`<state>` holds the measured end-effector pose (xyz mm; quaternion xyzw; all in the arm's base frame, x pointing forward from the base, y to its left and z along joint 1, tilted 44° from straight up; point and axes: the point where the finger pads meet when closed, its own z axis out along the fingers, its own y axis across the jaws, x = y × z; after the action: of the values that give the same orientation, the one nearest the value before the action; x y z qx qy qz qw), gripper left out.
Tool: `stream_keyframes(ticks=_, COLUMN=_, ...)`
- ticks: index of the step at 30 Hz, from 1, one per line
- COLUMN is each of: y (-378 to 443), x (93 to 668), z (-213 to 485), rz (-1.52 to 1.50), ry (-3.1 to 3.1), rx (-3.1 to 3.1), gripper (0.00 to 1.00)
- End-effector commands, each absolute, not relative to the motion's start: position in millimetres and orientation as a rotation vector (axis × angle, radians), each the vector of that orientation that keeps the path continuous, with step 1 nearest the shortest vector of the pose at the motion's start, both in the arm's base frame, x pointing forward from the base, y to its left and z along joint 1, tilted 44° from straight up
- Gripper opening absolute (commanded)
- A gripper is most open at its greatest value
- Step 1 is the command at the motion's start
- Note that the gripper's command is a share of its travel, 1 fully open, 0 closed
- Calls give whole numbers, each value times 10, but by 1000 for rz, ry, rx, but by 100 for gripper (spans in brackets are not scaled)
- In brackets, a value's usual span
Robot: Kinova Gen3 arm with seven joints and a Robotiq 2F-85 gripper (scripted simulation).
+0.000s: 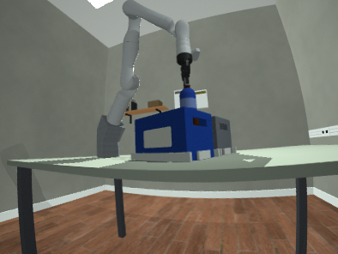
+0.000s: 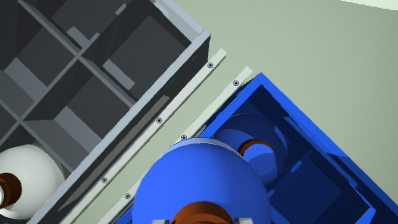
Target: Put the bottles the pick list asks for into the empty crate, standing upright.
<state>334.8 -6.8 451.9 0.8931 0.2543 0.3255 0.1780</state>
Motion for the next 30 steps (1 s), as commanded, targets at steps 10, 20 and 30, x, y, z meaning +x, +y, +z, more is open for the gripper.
stream_keyframes(ticks=10, y=136, x=3335, z=4473, rz=923, ry=719, rx=2525, gripper=10)
stream_keyframes(ticks=20, y=329, x=3324, z=4422, rz=923, ry=719, rx=2525, gripper=10)
stream_keyframes(ticks=30, y=484, x=3315, z=4381, rz=923, ry=719, rx=2525, gripper=10)
